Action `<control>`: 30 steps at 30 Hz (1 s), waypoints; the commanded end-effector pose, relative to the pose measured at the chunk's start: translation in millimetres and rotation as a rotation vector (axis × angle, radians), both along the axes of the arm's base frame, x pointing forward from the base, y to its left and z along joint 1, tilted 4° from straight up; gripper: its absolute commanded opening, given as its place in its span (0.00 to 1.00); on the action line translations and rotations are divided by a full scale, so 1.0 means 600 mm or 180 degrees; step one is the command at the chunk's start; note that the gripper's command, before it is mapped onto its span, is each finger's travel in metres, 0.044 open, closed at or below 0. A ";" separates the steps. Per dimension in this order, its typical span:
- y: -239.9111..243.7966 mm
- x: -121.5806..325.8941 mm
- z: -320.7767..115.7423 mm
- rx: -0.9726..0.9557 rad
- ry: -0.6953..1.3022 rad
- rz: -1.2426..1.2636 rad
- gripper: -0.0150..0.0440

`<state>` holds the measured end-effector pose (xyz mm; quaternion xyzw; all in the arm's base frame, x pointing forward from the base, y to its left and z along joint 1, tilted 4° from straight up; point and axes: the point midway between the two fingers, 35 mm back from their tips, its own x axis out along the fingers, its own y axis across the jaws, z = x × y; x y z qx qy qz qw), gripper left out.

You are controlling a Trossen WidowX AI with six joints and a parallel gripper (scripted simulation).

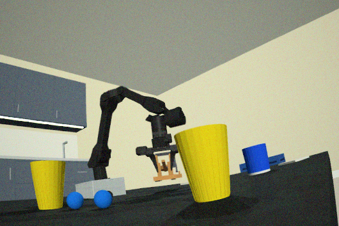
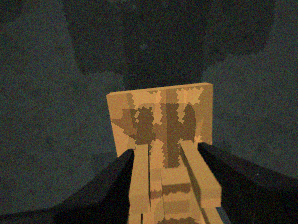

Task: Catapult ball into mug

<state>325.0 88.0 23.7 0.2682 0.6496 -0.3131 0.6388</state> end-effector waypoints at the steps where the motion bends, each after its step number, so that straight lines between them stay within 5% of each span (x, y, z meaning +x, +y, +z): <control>1: 0.028 0.009 0.009 0.0056 -0.0041 0.0415 0.25; 7: 0.069 0.017 0.006 0.0077 -0.0017 0.0995 0.25; 30: 0.074 0.022 -0.039 0.0079 -0.0017 0.1015 0.25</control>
